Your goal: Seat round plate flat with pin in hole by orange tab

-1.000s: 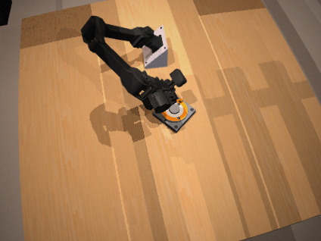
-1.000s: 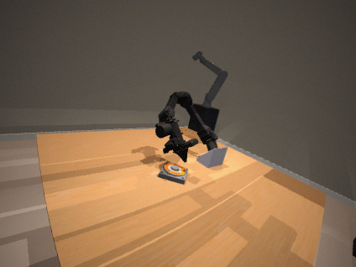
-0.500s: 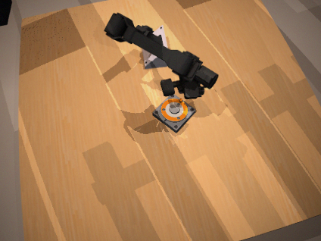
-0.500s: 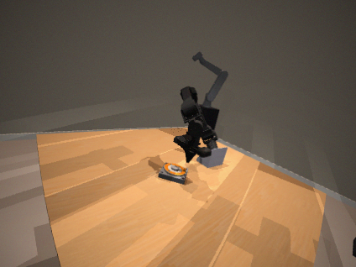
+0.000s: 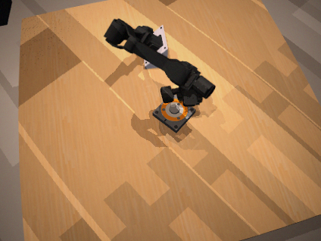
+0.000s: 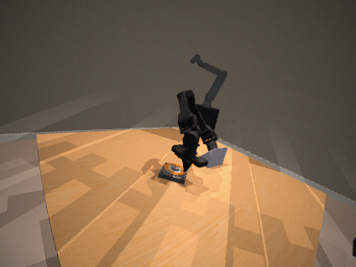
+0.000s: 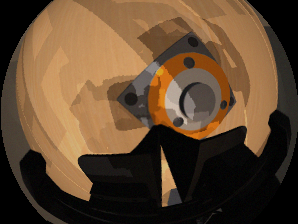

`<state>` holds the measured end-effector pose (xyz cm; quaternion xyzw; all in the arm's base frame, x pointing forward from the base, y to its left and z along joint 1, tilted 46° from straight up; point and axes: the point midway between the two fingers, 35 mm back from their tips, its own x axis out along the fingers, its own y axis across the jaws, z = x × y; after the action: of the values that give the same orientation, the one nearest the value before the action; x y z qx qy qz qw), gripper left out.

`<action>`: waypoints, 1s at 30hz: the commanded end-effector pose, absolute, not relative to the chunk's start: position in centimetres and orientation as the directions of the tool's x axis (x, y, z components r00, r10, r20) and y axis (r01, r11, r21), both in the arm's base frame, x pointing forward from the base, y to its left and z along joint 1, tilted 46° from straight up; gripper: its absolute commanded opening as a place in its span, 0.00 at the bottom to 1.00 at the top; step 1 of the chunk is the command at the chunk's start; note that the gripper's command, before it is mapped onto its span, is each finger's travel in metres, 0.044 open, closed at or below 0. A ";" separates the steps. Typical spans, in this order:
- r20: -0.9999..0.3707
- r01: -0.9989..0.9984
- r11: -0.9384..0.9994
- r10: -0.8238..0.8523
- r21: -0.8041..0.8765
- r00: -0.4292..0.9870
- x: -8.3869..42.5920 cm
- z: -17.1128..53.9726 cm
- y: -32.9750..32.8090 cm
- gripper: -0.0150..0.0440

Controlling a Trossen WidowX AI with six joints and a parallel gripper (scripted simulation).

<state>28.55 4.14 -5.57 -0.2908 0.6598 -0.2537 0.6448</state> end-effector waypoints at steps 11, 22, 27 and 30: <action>-0.700 -0.067 0.698 -0.715 -0.713 0.003 27.5 -5.3 3.4 0.25; -0.699 -0.067 0.698 -0.715 -0.713 0.002 26.5 -4.7 2.9 0.25; -0.699 -0.068 0.697 -0.715 -0.713 0.002 26.2 -4.3 2.5 0.25; -0.699 -0.068 0.697 -0.715 -0.714 0.002 26.2 -4.1 2.2 0.25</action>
<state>26.27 2.67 -4.46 -0.2952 0.6604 -0.2504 0.6434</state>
